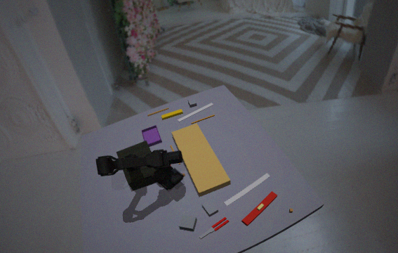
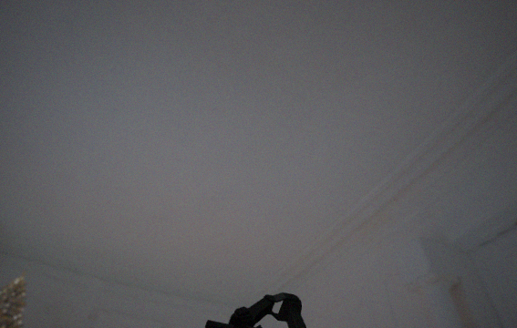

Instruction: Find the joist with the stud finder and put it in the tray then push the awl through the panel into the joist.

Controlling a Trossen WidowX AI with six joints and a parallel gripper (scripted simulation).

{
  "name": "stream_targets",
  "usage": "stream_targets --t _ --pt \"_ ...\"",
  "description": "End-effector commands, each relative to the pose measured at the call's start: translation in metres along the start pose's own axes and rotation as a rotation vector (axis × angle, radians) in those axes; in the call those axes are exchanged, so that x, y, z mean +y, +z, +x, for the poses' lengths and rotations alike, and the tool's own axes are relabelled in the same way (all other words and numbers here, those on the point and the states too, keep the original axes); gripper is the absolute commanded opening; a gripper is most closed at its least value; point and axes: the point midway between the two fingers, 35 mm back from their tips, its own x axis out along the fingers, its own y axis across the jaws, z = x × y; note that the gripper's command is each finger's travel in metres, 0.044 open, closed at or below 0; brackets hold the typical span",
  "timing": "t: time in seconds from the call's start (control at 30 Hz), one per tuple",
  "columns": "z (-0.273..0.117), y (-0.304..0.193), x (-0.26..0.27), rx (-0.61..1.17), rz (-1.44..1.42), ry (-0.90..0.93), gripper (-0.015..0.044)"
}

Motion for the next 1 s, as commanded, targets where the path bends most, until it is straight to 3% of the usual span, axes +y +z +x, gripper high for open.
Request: stream_targets --t 0.0,0.97 --pt "-0.0002 0.0003 -0.0012 -0.001 0.003 -0.015 0.0000" --pt "0.0014 0.0001 0.0069 -0.003 0.009 -0.210 0.0000"
